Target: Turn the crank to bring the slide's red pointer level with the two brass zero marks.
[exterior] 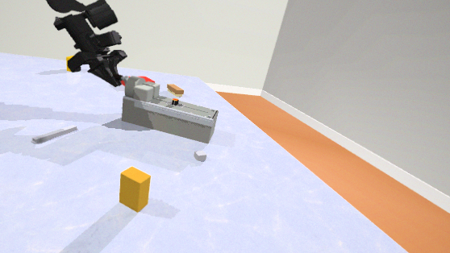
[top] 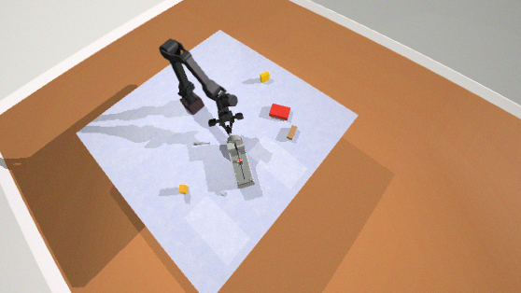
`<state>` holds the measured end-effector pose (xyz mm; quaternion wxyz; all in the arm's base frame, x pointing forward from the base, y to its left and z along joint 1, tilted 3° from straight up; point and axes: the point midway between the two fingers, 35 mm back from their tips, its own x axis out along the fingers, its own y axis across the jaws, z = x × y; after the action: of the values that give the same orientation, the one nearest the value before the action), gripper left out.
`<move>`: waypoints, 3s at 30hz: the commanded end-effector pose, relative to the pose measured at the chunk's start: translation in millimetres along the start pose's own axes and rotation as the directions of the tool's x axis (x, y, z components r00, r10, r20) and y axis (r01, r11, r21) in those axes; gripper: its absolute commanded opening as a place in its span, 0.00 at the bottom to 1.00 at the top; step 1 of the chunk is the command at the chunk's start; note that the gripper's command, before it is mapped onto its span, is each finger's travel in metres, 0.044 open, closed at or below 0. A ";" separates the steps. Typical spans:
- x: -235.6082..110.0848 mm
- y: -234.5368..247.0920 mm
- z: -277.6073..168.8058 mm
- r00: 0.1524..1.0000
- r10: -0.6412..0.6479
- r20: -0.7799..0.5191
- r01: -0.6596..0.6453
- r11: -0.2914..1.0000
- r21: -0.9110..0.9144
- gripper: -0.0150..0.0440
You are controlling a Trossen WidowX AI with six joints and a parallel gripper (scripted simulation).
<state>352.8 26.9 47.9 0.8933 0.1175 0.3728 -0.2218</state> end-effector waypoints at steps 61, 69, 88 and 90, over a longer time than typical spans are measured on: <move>5.6 39.0 -6.9 1.000 0.019 0.011 -0.019 1.000 0.005 0.25; 6.2 38.5 -7.4 1.000 0.019 0.011 -0.019 1.000 0.005 0.25; 6.5 38.3 -7.7 1.000 0.019 0.011 -0.019 1.000 0.005 0.25; 6.5 38.3 -7.7 1.000 0.019 0.011 -0.019 1.000 0.005 0.25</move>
<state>370.2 60.7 40.4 0.8975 0.1179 0.3659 -0.2160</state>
